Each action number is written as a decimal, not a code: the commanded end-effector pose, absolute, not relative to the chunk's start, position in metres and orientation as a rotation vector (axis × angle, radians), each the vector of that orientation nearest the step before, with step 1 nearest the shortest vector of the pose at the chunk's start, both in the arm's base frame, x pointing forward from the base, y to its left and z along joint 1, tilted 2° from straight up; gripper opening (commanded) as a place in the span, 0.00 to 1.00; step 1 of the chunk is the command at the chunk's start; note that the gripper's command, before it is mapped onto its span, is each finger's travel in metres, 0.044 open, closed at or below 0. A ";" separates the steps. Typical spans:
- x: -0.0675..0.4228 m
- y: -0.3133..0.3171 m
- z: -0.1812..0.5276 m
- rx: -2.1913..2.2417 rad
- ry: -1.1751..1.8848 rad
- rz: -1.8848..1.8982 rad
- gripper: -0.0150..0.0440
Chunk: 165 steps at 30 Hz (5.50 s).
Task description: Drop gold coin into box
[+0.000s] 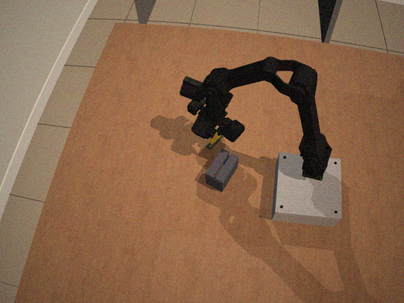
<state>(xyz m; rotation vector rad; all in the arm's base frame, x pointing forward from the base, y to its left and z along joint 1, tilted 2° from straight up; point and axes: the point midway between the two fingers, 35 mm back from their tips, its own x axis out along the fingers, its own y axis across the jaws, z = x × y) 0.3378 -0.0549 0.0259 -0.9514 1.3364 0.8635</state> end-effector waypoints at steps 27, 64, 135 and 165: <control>0.336 -0.055 -0.016 -0.948 1.338 0.875 0.30; 0.337 -0.054 0.045 -0.949 1.337 0.874 0.25; 0.294 0.045 0.077 -1.060 1.281 0.995 0.25; 0.279 0.065 0.076 -1.058 1.275 1.003 0.25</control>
